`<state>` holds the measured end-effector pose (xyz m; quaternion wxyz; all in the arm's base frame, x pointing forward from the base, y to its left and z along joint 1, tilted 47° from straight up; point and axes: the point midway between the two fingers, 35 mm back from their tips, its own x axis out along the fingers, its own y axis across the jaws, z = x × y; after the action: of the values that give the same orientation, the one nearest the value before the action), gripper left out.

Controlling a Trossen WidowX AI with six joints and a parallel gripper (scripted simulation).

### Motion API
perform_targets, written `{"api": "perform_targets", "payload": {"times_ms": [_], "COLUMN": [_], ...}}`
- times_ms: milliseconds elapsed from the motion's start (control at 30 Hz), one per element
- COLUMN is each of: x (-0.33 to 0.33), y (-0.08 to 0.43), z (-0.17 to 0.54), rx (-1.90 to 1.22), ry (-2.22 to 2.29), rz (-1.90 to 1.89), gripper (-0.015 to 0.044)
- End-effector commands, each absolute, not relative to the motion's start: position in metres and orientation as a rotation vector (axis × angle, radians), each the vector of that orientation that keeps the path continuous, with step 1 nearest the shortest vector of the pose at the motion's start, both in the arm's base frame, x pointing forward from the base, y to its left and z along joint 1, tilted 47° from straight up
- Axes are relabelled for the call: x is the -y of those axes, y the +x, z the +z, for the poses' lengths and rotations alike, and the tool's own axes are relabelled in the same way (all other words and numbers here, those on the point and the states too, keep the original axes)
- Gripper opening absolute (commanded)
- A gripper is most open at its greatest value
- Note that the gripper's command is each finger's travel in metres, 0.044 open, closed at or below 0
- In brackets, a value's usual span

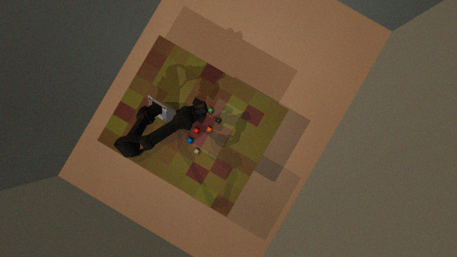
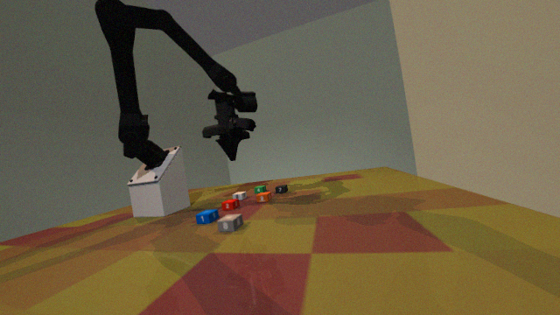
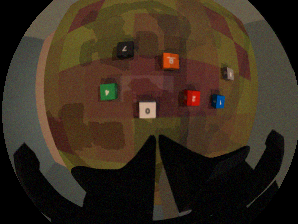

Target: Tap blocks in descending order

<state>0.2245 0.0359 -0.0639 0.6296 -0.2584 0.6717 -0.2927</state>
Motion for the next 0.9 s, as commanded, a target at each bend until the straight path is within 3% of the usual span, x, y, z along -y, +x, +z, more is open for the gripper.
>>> {"api": "perform_targets", "payload": {"times_ms": [0, 133, 867], "x": [-0.023, 0.017, 0.039], "y": [0.223, 0.217, 0.214], "z": [-0.084, -0.120, -0.139], "rx": [-1.535, -1.534, -1.534], "ry": [-0.578, -0.586, -0.588], "rz": [-0.679, -0.683, -0.684], "gripper": [0.0020, 0.0020, 0.0020]}}
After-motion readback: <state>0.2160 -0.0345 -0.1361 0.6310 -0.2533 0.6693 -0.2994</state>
